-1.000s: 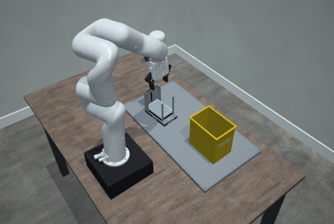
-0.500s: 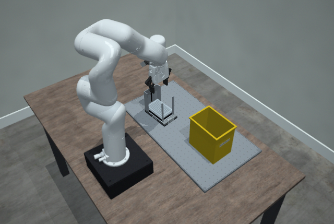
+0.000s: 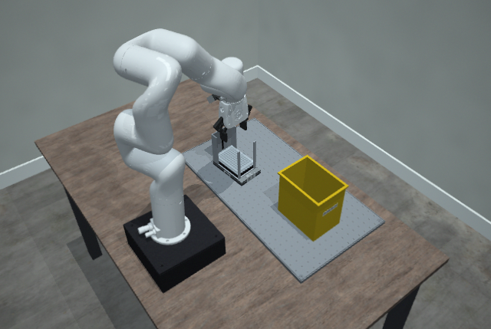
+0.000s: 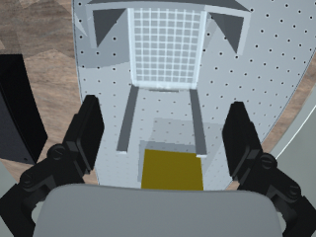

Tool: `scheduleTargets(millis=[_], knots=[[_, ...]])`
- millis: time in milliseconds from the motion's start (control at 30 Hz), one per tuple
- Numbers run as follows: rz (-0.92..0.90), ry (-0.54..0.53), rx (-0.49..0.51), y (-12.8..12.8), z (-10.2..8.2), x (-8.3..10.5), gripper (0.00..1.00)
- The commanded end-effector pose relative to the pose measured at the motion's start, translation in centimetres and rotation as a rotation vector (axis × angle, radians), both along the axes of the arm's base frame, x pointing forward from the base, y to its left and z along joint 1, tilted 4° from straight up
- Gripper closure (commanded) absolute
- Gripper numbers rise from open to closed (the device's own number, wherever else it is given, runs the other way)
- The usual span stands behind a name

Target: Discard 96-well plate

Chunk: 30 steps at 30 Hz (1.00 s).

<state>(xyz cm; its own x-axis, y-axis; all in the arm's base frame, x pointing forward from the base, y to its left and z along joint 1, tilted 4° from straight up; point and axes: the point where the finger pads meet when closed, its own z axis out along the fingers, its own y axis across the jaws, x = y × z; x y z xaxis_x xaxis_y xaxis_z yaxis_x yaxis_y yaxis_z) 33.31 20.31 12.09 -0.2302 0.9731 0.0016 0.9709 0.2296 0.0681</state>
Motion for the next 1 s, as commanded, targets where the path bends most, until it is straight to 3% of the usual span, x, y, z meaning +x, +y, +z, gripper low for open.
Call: scheduleTargets(millis=[0, 967], knots=[[0.000, -0.003, 0.002, 0.1, -0.4, 0.1, 0.00], [0.000, -0.003, 0.002, 0.2, -4.6, 0.4, 0.00]])
